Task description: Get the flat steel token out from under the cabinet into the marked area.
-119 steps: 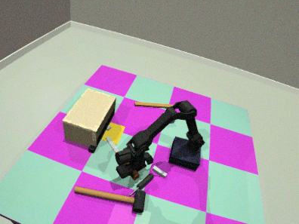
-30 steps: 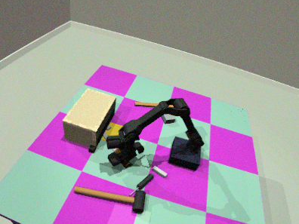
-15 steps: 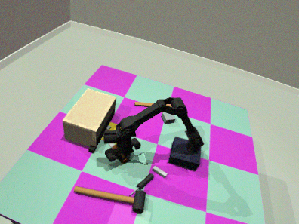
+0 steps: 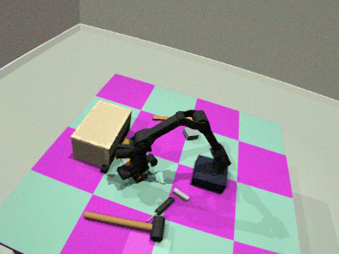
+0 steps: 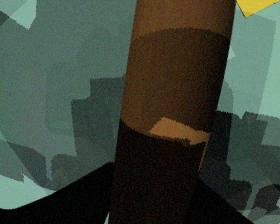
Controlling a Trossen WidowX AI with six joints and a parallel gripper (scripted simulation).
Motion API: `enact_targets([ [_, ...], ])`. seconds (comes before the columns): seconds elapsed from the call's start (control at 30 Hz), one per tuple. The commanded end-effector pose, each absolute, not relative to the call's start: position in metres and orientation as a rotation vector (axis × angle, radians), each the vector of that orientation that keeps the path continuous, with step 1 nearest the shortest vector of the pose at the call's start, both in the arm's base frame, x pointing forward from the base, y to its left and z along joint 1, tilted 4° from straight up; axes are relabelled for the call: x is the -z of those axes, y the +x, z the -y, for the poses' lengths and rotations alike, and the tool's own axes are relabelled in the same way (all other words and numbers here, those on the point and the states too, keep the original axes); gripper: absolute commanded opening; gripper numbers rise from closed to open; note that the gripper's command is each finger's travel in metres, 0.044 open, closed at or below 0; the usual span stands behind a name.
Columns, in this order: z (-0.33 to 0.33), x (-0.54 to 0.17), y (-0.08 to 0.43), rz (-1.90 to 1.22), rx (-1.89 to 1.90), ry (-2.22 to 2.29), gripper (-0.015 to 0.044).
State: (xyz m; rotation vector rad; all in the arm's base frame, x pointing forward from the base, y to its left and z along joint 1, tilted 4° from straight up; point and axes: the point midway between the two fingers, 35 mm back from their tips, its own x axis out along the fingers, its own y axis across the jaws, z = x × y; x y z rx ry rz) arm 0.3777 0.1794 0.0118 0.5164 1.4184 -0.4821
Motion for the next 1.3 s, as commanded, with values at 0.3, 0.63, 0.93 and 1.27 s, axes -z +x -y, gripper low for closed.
enact_targets([
  [0.3, -0.167, -0.01, 0.372, -1.416, 0.482, 0.513, 0.0],
  [0.63, -0.159, -0.01, 0.366, -1.417, 0.483, 0.512, 0.0],
  [0.93, -0.157, -0.009, 0.363, -1.417, 0.483, 0.512, 0.0],
  [1.27, -0.168, -0.008, 0.351, -1.418, 0.483, 0.512, 0.0],
])
